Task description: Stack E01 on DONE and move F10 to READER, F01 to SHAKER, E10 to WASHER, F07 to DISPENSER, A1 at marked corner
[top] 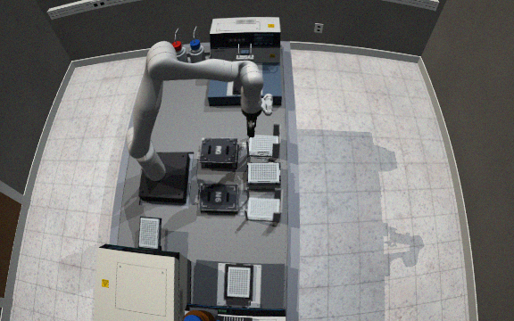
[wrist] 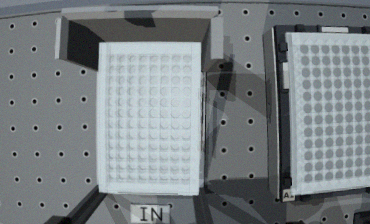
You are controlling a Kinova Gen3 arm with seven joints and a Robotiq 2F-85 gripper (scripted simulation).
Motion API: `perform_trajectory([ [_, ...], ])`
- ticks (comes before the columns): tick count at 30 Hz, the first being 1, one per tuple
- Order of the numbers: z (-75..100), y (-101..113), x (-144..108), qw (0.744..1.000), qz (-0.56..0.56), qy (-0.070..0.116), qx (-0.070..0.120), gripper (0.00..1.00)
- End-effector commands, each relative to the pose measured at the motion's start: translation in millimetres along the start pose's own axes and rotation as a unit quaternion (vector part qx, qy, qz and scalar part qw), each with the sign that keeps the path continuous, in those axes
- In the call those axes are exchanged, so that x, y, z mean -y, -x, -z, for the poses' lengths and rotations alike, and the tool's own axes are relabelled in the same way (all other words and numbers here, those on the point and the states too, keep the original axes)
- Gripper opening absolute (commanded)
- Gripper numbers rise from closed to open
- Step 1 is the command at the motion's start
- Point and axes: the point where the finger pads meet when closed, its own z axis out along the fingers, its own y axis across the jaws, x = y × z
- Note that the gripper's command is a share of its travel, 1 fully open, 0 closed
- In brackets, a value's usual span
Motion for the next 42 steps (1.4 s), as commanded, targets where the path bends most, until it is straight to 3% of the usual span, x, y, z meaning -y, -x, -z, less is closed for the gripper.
perform_trajectory([
  [1, 2.1, 6, 14, 1.000, 0.006, 0.000, -0.005, 1.00],
  [9, 2.4, 15, 27, 1.000, 0.006, -0.001, -0.005, 1.00],
  [42, 1.8, 15, 25, 1.000, 0.005, -0.001, -0.002, 1.00],
])
